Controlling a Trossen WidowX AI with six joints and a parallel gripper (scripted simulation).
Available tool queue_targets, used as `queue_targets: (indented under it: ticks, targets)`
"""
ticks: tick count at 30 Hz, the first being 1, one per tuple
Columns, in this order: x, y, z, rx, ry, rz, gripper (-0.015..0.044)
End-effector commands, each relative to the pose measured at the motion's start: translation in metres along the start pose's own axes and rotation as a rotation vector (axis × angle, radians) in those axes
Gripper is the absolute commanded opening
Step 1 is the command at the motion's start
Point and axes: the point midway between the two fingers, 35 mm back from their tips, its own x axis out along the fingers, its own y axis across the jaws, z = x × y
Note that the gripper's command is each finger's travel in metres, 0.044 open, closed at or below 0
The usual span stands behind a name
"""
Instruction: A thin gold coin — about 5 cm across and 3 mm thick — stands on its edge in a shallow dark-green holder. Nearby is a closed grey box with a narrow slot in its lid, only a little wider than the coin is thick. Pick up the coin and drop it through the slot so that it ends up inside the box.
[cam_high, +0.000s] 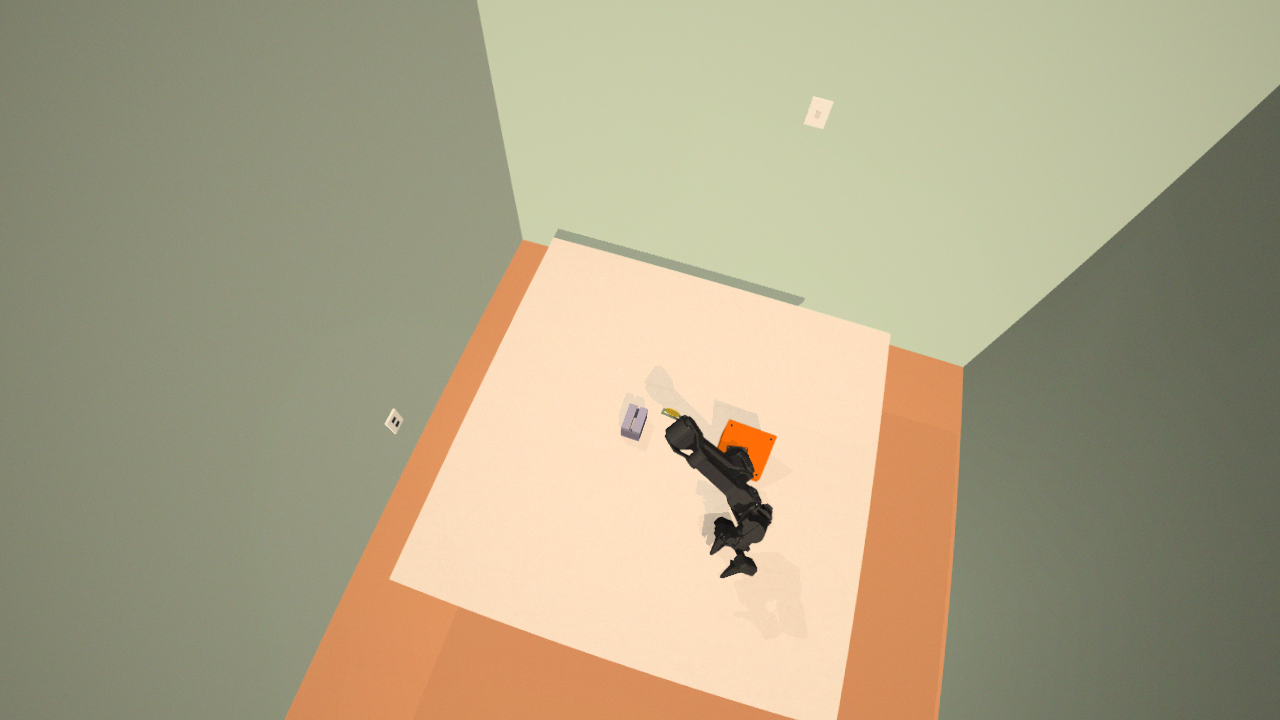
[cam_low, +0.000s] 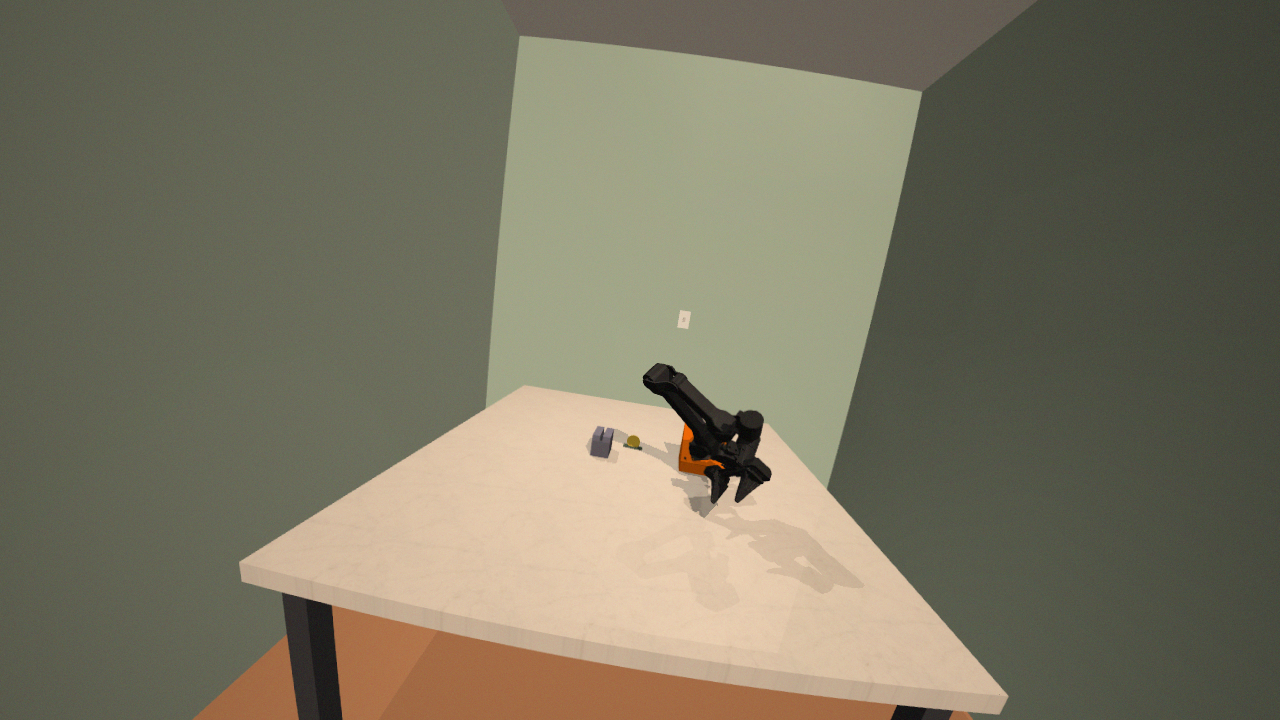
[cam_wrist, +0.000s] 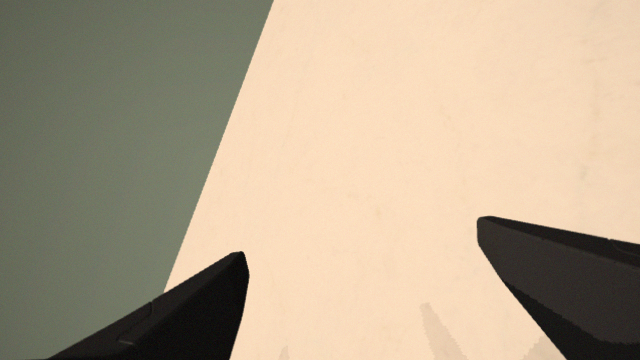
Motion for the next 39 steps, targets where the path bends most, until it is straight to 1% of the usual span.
queue_targets:
  ticks: [1, 5, 9, 18, 26, 30, 32, 35, 39]
  targets:
    - [0.000, 0.000, 0.000, -0.004, -0.002, -0.001, 0.0374]
    - [0.012, 0.002, 0.006, -0.092, -0.043, -0.026, 0.0269]
    - [0.037, 0.000, 0.019, -0.263, -0.109, -0.095, 0.0164]
    - [0.094, -0.025, 0.064, -0.611, -0.180, -0.342, 0.0161]
    - [0.130, -0.074, 0.124, -0.829, -0.145, -0.632, 0.0161]
    - [0.137, -0.106, 0.161, -0.891, -0.095, -0.788, 0.0161]
    - [0.129, -0.112, 0.188, -0.900, -0.130, -0.857, 0.0161]
    - [0.130, -0.135, 0.202, -0.926, -0.045, -0.935, 0.0161]
    - [0.120, -0.175, 0.219, -0.943, 0.088, -1.061, 0.0161]
